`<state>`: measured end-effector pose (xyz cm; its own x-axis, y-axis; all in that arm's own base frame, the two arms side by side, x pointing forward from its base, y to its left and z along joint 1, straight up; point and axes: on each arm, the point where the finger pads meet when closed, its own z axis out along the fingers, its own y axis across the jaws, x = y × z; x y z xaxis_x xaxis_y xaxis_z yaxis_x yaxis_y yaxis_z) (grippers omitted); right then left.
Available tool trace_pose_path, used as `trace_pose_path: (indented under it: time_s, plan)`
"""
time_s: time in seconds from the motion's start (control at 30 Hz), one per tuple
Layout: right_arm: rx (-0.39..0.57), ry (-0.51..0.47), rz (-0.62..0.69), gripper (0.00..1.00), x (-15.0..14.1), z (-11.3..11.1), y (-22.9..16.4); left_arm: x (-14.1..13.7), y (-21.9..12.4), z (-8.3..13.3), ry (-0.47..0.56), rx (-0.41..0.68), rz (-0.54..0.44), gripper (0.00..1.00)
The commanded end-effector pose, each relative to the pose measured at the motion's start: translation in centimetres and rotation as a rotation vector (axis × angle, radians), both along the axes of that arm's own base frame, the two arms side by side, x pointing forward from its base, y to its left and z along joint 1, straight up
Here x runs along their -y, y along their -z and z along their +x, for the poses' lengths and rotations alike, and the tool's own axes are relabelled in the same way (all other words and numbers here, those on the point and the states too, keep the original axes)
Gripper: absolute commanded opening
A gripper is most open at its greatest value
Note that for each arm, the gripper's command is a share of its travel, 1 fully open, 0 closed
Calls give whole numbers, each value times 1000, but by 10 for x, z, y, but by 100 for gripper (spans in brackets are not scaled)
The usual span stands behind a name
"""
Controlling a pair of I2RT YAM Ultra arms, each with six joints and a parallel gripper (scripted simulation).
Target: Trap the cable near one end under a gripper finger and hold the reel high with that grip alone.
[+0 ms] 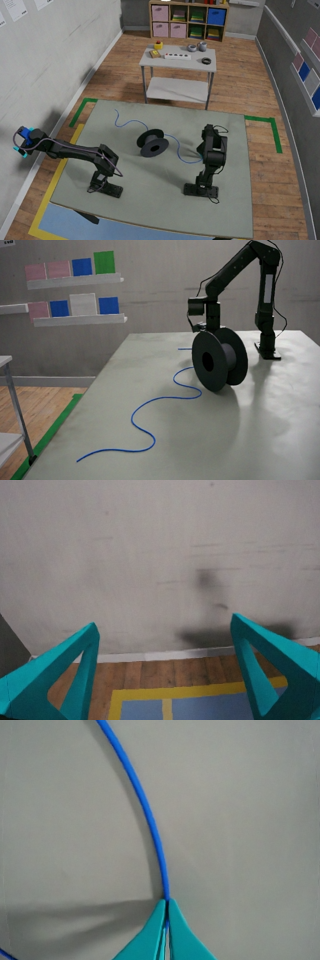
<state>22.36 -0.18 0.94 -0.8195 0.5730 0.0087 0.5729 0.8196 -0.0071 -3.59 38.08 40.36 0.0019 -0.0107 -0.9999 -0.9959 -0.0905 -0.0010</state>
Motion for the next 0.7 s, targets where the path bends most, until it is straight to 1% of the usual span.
trace_pose_path:
  time_s: [0.0,0.3,0.67]
  plan:
    - [47,-5,5,0,-4,11,-16,0,3,-2,-8,-4,-2,100]
    - [38,8,5,0,-1,8,-34,0,3,-2,-8,-4,-2,100]
    - [38,11,4,0,1,5,-47,0,3,-2,-8,-4,-2,100]
